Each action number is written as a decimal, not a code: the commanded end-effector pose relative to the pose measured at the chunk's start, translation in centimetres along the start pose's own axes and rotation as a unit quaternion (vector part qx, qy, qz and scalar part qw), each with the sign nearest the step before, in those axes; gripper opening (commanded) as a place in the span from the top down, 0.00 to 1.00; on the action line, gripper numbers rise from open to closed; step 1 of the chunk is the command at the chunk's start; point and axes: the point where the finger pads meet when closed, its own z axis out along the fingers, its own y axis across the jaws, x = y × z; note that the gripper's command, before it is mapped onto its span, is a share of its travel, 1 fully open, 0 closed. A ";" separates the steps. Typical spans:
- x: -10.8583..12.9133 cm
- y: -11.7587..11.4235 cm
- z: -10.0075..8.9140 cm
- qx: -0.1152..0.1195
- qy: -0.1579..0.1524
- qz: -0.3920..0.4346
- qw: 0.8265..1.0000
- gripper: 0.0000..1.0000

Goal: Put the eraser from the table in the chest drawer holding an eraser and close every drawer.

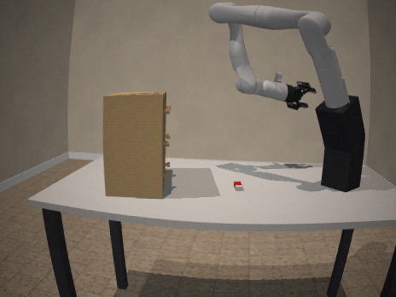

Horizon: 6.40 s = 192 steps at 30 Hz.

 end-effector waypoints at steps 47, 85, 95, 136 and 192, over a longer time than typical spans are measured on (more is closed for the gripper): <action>-8.7 1.0 -19.1 0.266 -0.338 -0.098 0.897 0.00; -4.7 8.9 -39.5 0.574 -0.335 -0.145 0.733 0.00; -4.7 8.9 -39.5 0.574 -0.335 -0.145 0.733 0.00; -5.9 7.3 -39.8 0.608 -0.269 -0.226 0.712 0.00; -13.4 -1.9 -41.4 0.644 0.166 -0.619 0.418 0.00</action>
